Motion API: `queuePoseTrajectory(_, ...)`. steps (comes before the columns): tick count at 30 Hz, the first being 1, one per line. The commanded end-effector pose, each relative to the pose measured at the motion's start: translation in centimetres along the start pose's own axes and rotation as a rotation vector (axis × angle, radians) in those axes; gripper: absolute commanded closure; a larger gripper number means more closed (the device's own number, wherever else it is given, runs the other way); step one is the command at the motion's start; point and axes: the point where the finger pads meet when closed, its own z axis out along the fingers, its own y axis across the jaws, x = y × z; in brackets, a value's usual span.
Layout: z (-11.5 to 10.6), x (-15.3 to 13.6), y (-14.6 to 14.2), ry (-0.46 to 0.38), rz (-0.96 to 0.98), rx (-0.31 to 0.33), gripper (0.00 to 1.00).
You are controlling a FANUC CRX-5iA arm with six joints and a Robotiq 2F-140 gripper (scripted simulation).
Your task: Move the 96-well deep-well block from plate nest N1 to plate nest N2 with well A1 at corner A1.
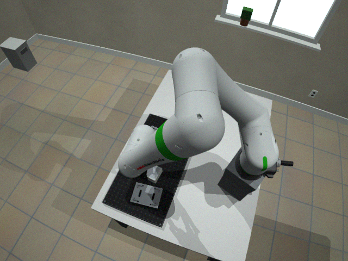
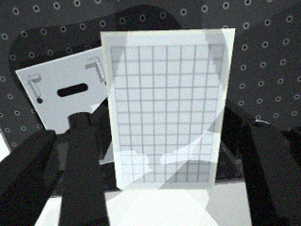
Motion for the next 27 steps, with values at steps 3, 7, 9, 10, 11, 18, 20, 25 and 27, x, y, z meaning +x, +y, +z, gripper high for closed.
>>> queuePoseTrajectory(3, -0.1, 0.7, 1.8, 0.001, -0.001, 0.001, 0.90)
queuePoseTrajectory(7, -0.1, 1.2, 3.1, 0.001, -0.001, 0.001, 0.90)
queuePoseTrajectory(9, -0.1, 1.3, 3.4, 0.001, -0.001, 0.001, 0.90)
queuePoseTrajectory(10, -0.1, 1.3, 3.4, 0.001, -0.001, 0.001, 0.90)
queuePoseTrajectory(11, -0.1, 1.4, 3.7, 0.001, -0.001, 0.001, 0.90)
queuePoseTrajectory(18, -0.1, 2.2, 5.9, 0.001, -0.001, 0.001, 0.90)
queuePoseTrajectory(20, -0.1, 2.4, 6.6, 0.001, -0.001, 0.001, 0.90)
queuePoseTrajectory(25, -0.1, 2.9, 8.1, 0.002, -0.001, 0.001, 0.90)
queuePoseTrajectory(27, -0.1, 2.9, 8.1, 0.002, -0.001, 0.001, 0.90)
